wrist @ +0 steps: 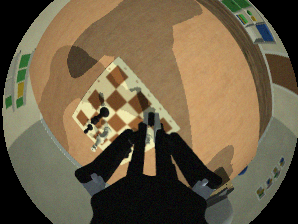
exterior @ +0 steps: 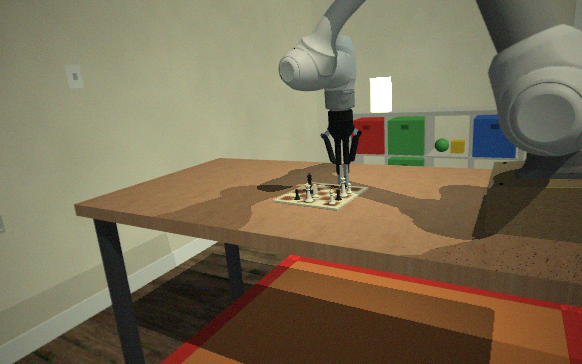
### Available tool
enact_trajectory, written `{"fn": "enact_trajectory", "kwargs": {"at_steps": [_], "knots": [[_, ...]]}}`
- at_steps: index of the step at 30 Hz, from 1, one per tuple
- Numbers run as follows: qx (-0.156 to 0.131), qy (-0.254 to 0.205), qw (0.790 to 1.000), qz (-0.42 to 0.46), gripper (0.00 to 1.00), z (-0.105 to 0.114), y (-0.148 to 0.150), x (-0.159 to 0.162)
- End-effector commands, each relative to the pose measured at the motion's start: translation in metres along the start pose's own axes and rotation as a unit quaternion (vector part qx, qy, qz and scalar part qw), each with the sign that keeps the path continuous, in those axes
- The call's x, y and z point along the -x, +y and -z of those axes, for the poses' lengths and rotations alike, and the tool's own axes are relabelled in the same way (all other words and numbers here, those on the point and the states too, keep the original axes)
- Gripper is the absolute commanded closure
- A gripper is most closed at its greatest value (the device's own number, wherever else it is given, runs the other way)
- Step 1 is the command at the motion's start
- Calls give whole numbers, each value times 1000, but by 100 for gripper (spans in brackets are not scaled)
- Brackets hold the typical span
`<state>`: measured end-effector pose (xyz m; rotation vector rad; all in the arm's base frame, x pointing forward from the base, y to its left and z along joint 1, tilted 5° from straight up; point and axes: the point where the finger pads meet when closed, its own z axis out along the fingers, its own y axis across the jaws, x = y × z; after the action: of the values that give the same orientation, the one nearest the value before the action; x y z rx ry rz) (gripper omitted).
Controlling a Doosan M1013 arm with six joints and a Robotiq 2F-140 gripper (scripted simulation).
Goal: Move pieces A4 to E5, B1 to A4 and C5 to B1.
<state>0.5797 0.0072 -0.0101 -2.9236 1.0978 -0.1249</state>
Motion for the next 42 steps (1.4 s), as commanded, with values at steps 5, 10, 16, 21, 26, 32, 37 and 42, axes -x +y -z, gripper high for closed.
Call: {"fn": "enact_trajectory", "kwargs": {"at_steps": [5, 10, 16, 21, 26, 32, 37, 42], "knots": [[0, 0, 1000, 0, 100, 0, 0, 0], [0, 0, 1000, 0, 100, -2, 0, 0], [0, 0, 1000, 0, 100, -3, 0, 0], [0, 0, 1000, 0, 100, -4, 0, 0], [0, 0, 1000, 0, 100, -4, 0, 0], [0, 0, 1000, 0, 100, -4, 0, 0], [0, 0, 1000, 0, 100, -4, 0, 0], [0, 0, 1000, 0, 100, -4, 0, 0]]}}
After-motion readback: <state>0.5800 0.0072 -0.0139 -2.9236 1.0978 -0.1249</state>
